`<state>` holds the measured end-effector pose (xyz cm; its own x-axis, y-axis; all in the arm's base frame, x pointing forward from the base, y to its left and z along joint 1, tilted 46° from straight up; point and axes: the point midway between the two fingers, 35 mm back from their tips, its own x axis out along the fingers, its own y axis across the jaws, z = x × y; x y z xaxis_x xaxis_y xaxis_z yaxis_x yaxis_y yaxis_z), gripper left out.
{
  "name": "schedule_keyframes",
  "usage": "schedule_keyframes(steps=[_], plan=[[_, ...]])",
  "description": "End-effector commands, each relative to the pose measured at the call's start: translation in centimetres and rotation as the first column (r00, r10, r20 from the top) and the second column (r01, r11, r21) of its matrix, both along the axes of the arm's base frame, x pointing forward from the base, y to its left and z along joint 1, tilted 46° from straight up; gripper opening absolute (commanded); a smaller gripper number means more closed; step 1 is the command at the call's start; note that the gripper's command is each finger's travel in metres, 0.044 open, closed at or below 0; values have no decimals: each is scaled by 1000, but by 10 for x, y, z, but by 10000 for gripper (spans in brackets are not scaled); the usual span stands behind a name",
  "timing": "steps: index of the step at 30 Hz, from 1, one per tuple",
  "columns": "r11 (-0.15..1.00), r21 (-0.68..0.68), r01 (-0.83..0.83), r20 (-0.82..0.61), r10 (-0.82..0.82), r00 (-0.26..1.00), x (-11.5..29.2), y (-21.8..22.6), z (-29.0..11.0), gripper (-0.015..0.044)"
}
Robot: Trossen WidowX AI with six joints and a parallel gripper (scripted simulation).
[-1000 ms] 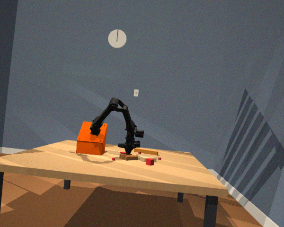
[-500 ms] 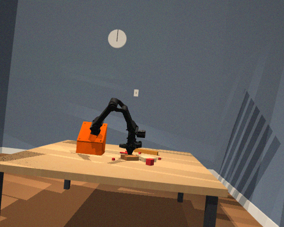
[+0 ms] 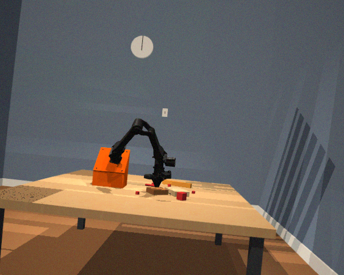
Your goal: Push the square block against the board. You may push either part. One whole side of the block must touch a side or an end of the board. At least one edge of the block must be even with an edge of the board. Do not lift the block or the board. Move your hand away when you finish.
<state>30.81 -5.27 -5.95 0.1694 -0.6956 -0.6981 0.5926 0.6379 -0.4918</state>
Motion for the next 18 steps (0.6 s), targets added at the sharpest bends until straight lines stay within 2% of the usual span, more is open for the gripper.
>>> schedule_keyframes(steps=[1, 18], plan=[[1000, -4, 4, -3, -4, 1000, -7, 1, -4, 0], [1000, -6, 4, -3, -4, 1000, -30, 10, -19, 0]])
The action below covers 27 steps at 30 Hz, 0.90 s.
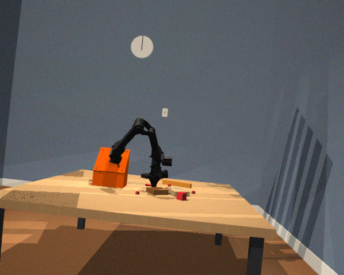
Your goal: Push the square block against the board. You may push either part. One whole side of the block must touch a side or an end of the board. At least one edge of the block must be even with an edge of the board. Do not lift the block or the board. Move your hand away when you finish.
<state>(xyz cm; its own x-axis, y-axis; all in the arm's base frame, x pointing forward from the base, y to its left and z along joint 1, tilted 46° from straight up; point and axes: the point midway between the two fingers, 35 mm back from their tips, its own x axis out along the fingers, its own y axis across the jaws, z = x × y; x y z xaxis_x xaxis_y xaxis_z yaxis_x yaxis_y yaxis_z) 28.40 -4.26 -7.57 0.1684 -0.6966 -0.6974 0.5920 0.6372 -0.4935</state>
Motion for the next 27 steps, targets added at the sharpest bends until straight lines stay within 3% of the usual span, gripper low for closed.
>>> schedule_keyframes(steps=[1, 8, 14, 27], plan=[[1000, -5, 3, -2, -3, 1000, -7, 1, -3, 0], [1000, -4, 3, -1, -3, 1000, -11, 38, 35, 0], [1000, -7, -12, -17, 12, 1000, -12, 38, 38, 0], [946, -16, -323, -329, 300, 895, -17, 7, 69, 0]])
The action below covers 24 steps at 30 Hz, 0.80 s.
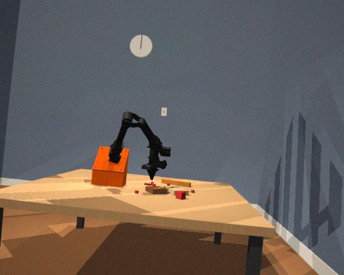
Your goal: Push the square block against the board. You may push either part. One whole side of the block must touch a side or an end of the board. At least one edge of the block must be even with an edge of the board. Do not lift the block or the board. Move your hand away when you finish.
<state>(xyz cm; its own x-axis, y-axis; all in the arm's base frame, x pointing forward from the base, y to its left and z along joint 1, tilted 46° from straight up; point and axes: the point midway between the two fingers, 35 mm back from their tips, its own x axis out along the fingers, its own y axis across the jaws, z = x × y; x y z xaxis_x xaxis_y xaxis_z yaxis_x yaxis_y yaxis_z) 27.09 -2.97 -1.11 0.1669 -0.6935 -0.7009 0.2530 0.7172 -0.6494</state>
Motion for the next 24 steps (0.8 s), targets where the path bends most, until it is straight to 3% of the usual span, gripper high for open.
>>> schedule_keyframes(steps=[1, 12, 24], plan=[[997, -14, -80, -85, 79, 993, -5, -8, 6, 0], [938, -19, -347, -348, 319, 881, -15, -34, 29, 0], [800, 50, -598, -601, 502, 622, -32, -61, 51, 0]])
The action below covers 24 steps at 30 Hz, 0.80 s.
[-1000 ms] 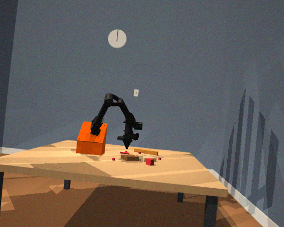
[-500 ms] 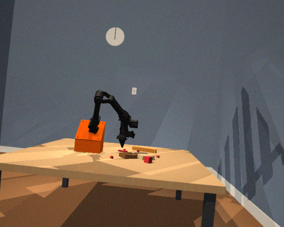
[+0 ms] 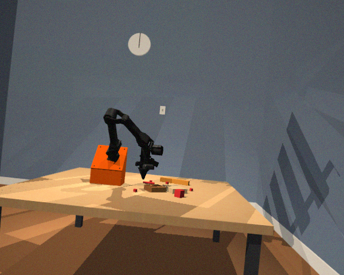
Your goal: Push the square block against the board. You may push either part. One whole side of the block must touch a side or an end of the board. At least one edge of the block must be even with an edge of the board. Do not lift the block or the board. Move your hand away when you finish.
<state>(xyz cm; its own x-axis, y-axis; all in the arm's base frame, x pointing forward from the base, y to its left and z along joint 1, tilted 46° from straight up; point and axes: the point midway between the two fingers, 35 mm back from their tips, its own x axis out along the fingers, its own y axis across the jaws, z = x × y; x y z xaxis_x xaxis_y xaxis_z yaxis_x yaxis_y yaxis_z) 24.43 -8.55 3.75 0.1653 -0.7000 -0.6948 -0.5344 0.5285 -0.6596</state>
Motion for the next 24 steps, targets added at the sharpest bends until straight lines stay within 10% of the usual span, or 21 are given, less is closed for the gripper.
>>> schedule_keyframes(steps=[1, 24], plan=[[997, -18, -76, -79, 74, 994, -7, -7, 4, 0], [996, -23, -92, -96, 89, 991, 6, -44, -35, 0]])
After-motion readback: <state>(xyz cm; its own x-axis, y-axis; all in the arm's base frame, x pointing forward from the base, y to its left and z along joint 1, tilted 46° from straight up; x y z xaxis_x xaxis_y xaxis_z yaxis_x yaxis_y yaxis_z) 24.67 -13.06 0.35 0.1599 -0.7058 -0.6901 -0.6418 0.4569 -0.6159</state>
